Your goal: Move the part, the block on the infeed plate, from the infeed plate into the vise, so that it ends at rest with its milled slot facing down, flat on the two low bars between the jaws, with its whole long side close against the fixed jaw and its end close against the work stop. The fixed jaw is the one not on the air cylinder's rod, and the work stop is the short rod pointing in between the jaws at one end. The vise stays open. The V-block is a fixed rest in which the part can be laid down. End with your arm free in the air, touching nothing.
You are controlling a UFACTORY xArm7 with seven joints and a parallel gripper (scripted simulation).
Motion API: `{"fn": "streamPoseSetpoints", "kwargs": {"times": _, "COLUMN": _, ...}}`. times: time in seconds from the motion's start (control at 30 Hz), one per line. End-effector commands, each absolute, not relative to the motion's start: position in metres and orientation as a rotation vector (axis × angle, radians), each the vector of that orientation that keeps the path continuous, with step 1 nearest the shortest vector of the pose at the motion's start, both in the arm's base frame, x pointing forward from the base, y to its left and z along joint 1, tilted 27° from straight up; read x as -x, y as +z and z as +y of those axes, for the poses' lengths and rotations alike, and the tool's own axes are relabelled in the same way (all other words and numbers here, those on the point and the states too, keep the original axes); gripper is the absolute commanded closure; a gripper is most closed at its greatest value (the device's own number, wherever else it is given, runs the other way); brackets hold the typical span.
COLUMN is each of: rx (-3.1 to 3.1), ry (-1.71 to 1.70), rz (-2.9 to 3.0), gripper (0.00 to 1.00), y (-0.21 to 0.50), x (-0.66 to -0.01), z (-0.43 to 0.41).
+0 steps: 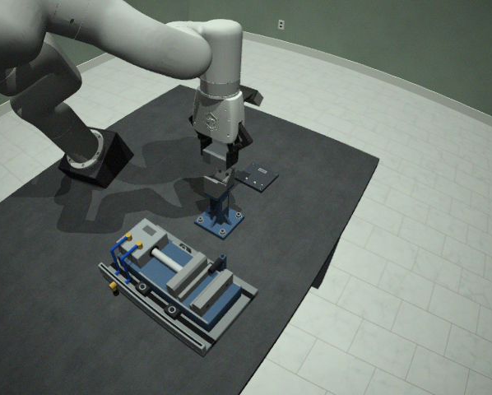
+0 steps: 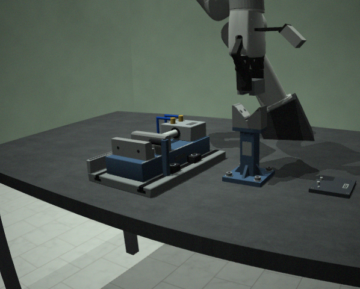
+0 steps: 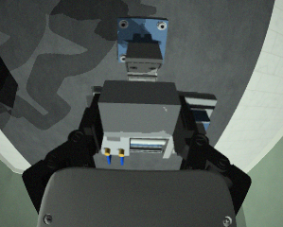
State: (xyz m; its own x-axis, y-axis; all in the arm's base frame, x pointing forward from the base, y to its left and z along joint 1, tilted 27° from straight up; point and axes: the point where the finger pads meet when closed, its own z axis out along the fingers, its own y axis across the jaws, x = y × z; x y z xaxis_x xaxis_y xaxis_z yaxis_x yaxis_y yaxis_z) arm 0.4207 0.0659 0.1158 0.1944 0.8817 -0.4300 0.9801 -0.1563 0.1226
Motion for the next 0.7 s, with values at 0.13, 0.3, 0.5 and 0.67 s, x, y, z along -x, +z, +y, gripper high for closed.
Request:
{"fn": "streamPoseSetpoints", "kwargs": {"times": 0.13, "rx": -2.104, "ry": -0.359, "rz": 1.747, "gripper": 1.00, "y": 0.126, "x": -0.421, "z": 0.072}}
{"fn": "streamPoseSetpoints", "kwargs": {"times": 0.3, "rx": -2.104, "ry": -0.359, "rz": 1.747, "gripper": 1.00, "y": 0.133, "x": -0.421, "z": 0.075}}
{"fn": "streamPoseSetpoints", "kwargs": {"times": 0.5, "rx": -2.104, "ry": -0.359, "rz": 1.747, "gripper": 1.00, "y": 0.141, "x": -0.421, "z": 0.079}}
{"fn": "streamPoseSetpoints", "kwargs": {"times": 0.67, "rx": -2.104, "ry": -0.359, "rz": 1.747, "gripper": 1.00, "y": 0.143, "x": -0.420, "z": 0.080}}
